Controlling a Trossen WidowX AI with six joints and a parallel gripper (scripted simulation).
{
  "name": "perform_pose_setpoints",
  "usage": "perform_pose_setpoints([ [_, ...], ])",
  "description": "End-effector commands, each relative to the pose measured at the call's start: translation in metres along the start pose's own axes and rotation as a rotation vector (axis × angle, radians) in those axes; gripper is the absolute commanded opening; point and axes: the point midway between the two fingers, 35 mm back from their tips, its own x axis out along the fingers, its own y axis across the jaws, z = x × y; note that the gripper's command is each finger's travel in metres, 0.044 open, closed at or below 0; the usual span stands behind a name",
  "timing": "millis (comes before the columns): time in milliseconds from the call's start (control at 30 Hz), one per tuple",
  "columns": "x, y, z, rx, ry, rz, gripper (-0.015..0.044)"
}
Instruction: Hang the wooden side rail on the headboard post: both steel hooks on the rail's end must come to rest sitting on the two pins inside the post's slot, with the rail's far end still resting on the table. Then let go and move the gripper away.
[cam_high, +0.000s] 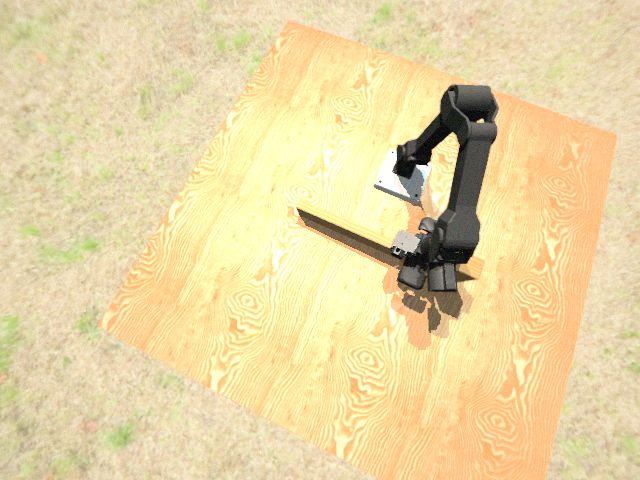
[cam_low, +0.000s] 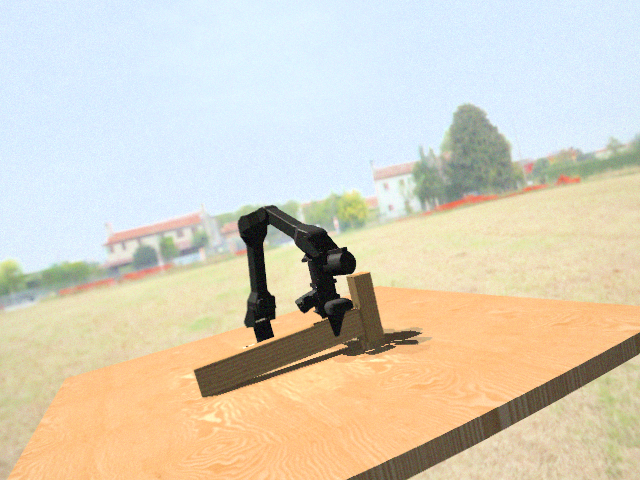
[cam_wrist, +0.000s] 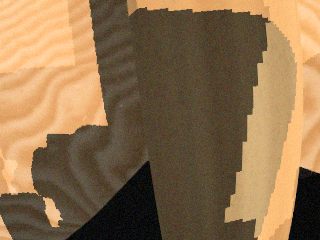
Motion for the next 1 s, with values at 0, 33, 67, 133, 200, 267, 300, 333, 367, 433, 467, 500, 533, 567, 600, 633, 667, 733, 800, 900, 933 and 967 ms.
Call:
perform_pose_setpoints([
  [0, 0.0012, 0.0004, -0.0014, 0.0, 0.008, 0.0, 0.0],
  [33, 0.0013, 0.0004, -0.0014, 0.0, 0.008, 0.0, 0.0],
  [67, 0.0015, 0.0004, -0.0014, 0.0, 0.008, 0.0, 0.0],
  [133, 0.0018, 0.0004, -0.0014, 0.0, 0.008, 0.0, 0.0],
  [200, 0.0022, 0.0004, -0.0014, 0.0, 0.008, 0.0, 0.0],
  [267, 0.0025, 0.0004, -0.0014, 0.0, 0.008, 0.0, 0.0],
  [300, 0.0027, 0.0004, -0.0014, 0.0, 0.008, 0.0, 0.0],
  [333, 0.0028, 0.0004, -0.0014, 0.0, 0.008, 0.0, 0.0],
  [367, 0.003, 0.0004, -0.0014, 0.0, 0.008, 0.0, 0.0],
  [433, 0.0033, 0.0004, -0.0014, 0.0, 0.008, 0.0, 0.0],
  [467, 0.0035, 0.0004, -0.0014, 0.0, 0.008, 0.0, 0.0],
  [500, 0.0037, 0.0004, -0.0014, 0.0, 0.008, 0.0, 0.0],
  [533, 0.0038, 0.0004, -0.0014, 0.0, 0.008, 0.0, 0.0],
  [567, 0.004, 0.0004, -0.0014, 0.0, 0.008, 0.0, 0.0],
  [600, 0.0042, 0.0004, -0.0014, 0.0, 0.008, 0.0, 0.0],
  [633, 0.0043, 0.0004, -0.0014, 0.0, 0.008, 0.0, 0.0],
  [667, 0.0045, 0.0004, -0.0014, 0.0, 0.008, 0.0, 0.0],
  [733, 0.0048, 0.0004, -0.0014, 0.0, 0.008, 0.0, 0.0],
  [800, 0.0052, 0.0004, -0.0014, 0.0, 0.008, 0.0, 0.0],
  [900, 0.0057, 0.0004, -0.0014, 0.0, 0.008, 0.0, 0.0],
  [933, 0.0058, 0.0004, -0.0014, 0.0, 0.008, 0.0, 0.0],
  [967, 0.006, 0.0004, -0.0014, 0.0, 0.008, 0.0, 0.0],
])
